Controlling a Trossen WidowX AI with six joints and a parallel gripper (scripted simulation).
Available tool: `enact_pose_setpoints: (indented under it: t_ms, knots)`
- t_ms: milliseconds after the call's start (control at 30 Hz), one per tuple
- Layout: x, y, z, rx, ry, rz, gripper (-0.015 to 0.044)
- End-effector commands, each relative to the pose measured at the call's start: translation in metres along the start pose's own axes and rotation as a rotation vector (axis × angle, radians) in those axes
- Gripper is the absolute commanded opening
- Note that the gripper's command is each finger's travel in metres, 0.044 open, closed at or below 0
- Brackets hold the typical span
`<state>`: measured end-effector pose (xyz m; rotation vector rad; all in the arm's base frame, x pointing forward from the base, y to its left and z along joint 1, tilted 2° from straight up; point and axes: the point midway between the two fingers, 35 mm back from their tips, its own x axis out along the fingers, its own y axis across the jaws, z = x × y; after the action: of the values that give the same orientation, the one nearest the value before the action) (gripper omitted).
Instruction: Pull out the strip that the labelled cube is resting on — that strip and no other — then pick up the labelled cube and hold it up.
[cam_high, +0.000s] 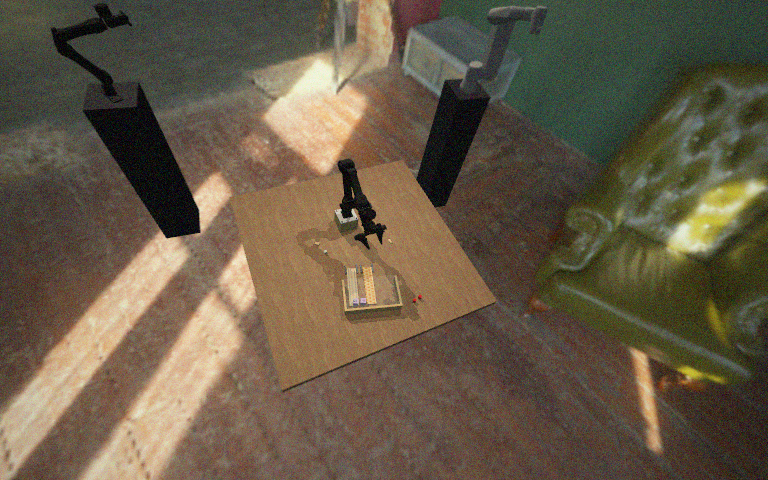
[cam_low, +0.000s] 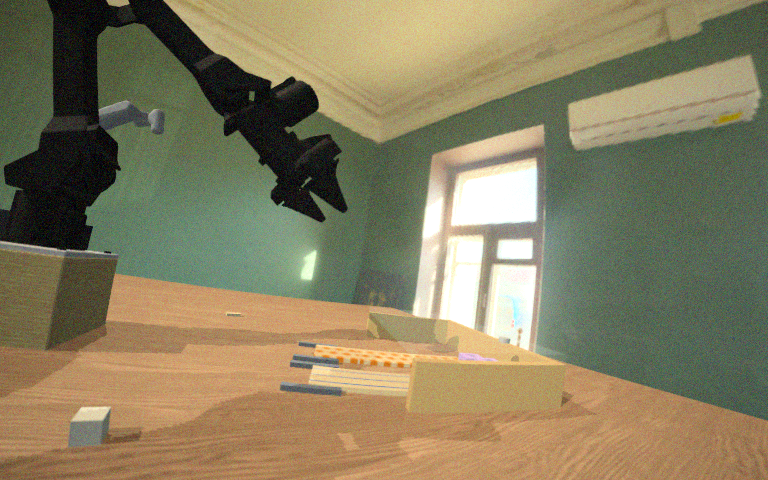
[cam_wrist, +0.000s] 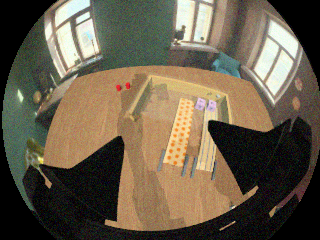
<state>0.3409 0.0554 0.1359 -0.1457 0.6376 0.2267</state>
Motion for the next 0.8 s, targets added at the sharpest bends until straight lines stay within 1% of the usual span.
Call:
enact_pose_setpoints:
  t_ms: [0, 700, 767]
  knots:
    - [-0.0134, -0.0387, -0.04, 0.192, -0.018, -0.129, 0.04]
    - [-0.0141, -0.0405, -0.0419, 0.201, -0.02, -0.136, 0.04]
    - [-0.0103, -0.0432, -0.042, 0.209, 0.011, -0.138, 0.0347]
